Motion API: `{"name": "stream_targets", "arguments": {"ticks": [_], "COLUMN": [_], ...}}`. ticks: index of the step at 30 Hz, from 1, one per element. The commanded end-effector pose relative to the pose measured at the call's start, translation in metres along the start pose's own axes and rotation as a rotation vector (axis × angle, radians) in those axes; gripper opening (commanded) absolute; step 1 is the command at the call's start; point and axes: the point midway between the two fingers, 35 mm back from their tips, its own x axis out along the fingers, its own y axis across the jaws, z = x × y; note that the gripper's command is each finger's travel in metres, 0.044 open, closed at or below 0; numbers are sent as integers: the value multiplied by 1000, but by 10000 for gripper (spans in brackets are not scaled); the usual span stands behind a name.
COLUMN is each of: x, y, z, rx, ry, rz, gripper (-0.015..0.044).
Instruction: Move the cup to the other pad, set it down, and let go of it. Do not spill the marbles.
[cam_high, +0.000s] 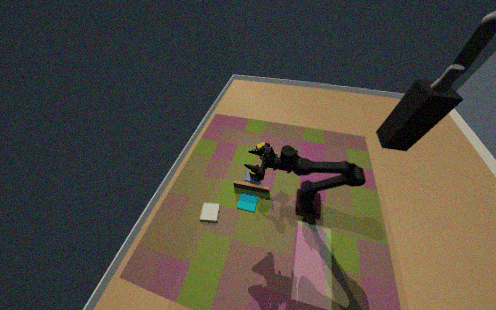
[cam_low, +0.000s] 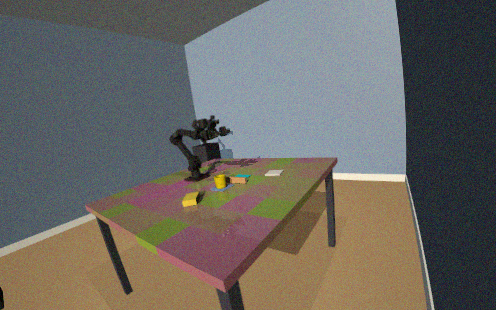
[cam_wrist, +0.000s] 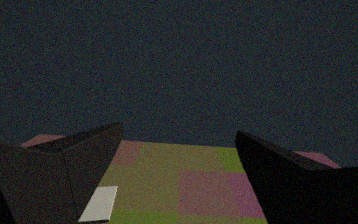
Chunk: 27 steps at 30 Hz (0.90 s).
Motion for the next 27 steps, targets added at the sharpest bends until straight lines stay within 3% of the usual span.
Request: {"name": "stream_targets", "arguments": {"ticks": [1,5,9,15,20,27], "x": [2,25,34,14,-16,-14], "y": [-1,-21,-48,-82,-99,-103], "z": [-2,-44,-96,-159,-186,-187], "rx": [11,248,544,966,1208,1215], "ry": [14,289,593,966,1160,1166], "rz": [-3,-100,-302,-765,-1209,-1228], "gripper": [374,269,167,167,167,167]}}
